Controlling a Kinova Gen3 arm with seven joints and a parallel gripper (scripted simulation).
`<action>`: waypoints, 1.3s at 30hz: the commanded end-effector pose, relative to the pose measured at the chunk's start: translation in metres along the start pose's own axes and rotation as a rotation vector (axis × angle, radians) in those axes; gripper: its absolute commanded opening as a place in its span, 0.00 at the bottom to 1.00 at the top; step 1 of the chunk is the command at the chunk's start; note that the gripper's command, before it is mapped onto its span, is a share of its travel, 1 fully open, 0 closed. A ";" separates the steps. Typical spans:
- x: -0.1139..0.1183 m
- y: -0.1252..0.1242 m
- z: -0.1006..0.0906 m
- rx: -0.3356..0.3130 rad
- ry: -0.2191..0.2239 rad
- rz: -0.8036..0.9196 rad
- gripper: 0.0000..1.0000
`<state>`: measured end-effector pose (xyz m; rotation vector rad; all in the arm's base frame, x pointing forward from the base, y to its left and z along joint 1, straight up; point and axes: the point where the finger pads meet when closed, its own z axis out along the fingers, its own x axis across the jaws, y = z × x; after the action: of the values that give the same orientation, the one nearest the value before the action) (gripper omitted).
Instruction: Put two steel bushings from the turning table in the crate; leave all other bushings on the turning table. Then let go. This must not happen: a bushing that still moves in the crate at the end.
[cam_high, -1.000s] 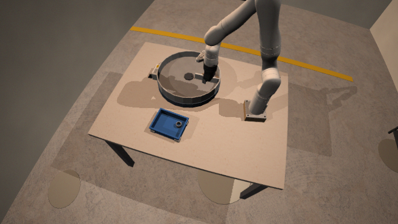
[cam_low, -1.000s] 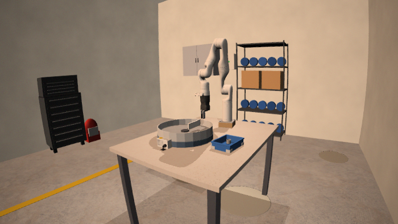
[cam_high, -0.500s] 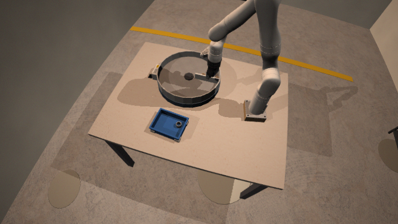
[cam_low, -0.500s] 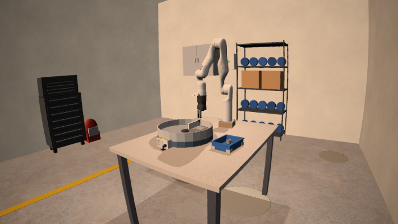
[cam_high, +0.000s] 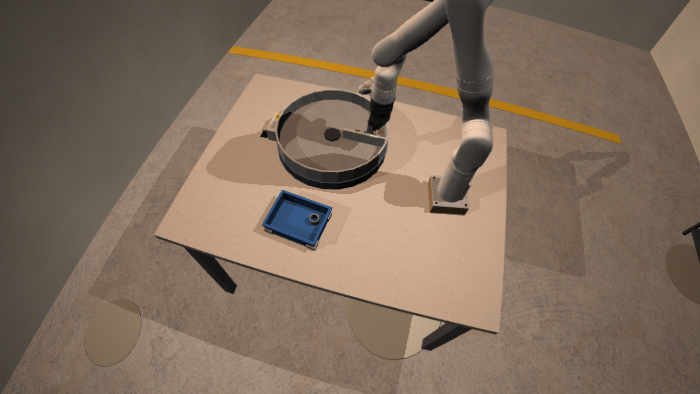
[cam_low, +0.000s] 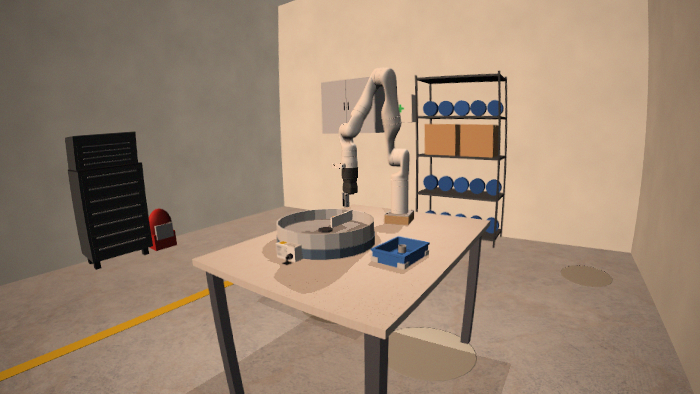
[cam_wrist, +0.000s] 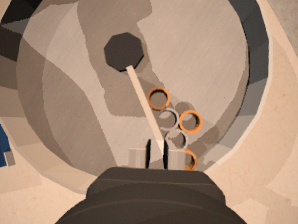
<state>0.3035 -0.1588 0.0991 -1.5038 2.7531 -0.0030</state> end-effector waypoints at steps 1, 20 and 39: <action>0.036 -0.004 0.003 -0.002 0.002 0.083 0.40; 0.036 -0.004 0.017 -0.001 0.002 0.083 0.40; 0.037 -0.004 0.031 -0.001 0.002 0.084 0.40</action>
<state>0.2891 -0.1909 0.0694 -1.3918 2.8087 -0.0073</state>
